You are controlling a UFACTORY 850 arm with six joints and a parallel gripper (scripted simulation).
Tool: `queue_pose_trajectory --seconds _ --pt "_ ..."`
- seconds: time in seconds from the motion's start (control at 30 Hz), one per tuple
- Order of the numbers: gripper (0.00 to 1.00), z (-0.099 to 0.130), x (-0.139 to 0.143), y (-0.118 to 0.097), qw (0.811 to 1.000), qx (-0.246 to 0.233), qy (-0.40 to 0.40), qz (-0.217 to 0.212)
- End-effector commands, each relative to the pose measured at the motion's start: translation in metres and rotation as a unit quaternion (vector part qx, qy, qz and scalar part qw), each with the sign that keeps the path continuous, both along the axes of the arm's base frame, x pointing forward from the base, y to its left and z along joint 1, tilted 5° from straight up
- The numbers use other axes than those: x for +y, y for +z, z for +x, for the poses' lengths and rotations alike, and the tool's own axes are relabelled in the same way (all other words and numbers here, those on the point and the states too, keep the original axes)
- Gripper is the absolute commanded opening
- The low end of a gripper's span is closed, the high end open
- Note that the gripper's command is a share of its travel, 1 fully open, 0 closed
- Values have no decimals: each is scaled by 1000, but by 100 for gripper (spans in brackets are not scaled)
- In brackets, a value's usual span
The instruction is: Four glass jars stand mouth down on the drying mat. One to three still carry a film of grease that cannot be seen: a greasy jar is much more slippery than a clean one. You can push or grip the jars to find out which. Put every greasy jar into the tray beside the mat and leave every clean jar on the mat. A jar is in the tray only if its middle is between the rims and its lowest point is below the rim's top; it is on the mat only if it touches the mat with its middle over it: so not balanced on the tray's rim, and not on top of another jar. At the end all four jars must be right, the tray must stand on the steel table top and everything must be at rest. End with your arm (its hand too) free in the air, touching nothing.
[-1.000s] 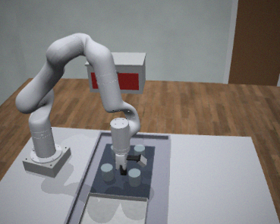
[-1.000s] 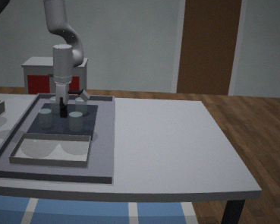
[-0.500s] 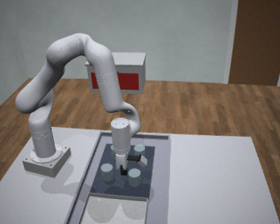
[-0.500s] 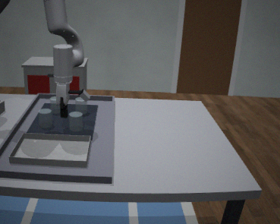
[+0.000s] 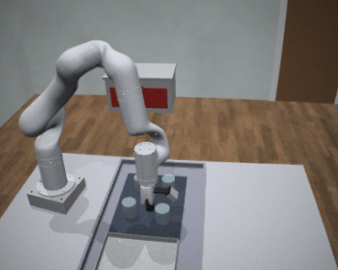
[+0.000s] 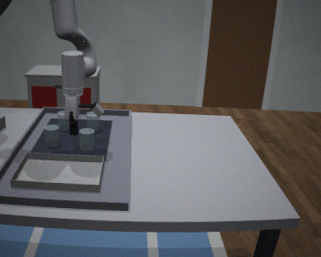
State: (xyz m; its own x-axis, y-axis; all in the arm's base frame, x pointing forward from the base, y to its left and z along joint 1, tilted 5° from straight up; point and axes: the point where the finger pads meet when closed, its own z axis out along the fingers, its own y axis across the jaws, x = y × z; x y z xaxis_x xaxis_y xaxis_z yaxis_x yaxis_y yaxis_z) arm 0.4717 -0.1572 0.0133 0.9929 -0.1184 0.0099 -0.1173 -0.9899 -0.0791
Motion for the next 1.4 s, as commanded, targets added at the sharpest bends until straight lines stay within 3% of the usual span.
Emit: queue_pose_trajectory --seconds 0.0,1.37 --pt "0 1 0 1 1000 -1 0 0" --pt "0 6 -1 1 1000 -1 0 0"
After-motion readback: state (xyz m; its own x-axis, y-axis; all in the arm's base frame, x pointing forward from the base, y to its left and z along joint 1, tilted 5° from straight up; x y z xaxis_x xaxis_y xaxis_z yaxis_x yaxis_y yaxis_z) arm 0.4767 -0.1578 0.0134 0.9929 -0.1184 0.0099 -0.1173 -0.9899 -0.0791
